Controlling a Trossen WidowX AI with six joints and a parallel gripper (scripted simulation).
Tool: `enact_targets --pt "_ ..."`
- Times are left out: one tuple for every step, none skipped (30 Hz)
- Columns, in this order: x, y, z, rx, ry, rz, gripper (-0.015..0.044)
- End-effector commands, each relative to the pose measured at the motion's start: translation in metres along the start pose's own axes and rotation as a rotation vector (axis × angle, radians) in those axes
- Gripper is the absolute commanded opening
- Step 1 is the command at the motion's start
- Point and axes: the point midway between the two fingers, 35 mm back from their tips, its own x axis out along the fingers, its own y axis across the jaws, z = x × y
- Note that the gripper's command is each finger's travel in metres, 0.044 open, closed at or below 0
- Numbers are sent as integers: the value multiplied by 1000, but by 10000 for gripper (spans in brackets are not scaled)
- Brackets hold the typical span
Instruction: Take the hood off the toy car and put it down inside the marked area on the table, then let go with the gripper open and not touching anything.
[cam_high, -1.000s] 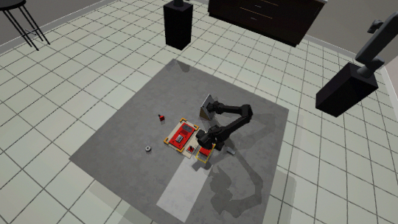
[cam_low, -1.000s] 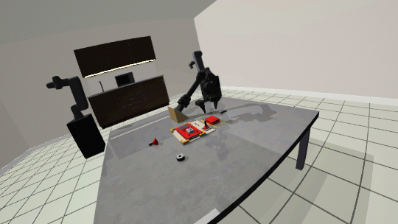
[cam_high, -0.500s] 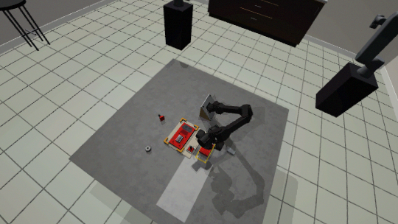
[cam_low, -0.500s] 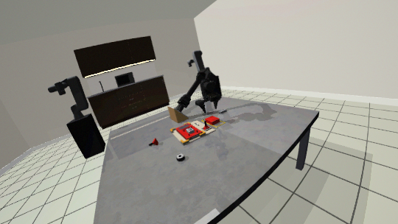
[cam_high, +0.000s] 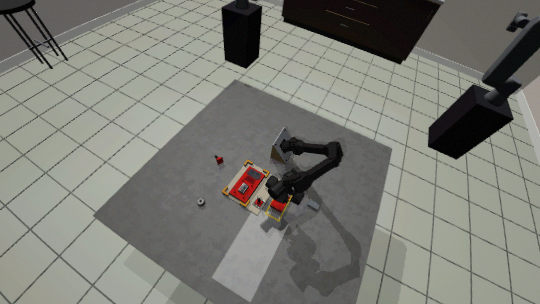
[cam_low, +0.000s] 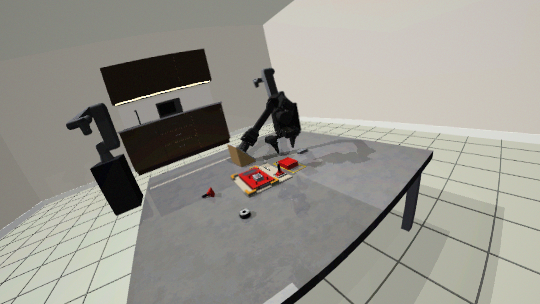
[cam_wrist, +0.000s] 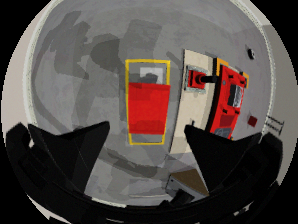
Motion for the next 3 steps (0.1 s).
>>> enact_targets --pt "0 -1 0 -2 1 -5 440" --pt "0 -1 0 -2 1 -5 440" --pt "0 -1 0 -2 1 -5 440"
